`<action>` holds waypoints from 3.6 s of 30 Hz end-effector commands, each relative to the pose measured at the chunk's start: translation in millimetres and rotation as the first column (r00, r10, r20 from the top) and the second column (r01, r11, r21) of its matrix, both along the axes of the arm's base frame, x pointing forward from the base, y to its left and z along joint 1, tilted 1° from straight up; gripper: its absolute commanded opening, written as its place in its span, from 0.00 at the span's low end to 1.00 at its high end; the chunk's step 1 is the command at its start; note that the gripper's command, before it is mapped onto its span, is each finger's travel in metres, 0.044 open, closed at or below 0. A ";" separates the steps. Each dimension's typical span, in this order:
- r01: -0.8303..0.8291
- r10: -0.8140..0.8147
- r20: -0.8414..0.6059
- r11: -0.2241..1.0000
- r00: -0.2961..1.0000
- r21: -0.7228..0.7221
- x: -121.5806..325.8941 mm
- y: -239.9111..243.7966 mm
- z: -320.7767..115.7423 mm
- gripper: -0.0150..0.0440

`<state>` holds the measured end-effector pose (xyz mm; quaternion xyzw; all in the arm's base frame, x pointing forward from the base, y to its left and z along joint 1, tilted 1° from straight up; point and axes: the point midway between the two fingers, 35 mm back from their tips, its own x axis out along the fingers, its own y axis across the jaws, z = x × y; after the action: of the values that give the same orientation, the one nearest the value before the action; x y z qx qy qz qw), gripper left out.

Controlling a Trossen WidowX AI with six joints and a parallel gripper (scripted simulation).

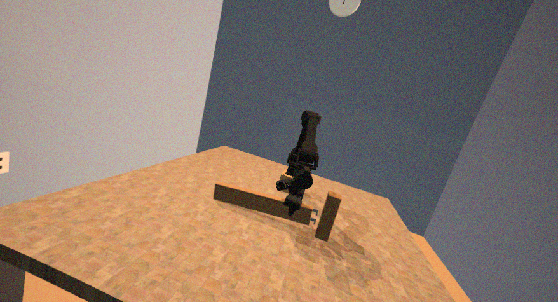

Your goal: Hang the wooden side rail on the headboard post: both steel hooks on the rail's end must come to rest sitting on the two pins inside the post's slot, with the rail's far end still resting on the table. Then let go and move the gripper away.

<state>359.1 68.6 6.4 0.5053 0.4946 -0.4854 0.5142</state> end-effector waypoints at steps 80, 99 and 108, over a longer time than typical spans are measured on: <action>0.001 -0.001 0.014 1.000 1.000 0.006 3.8 10.9 3.5 0.25; 0.001 -0.001 0.014 1.000 1.000 0.006 3.7 13.0 3.6 0.25; 0.001 -0.001 0.014 1.000 1.000 0.006 3.7 13.9 3.6 0.25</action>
<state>359.1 80.3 6.4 0.5064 0.4943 -0.4843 0.5145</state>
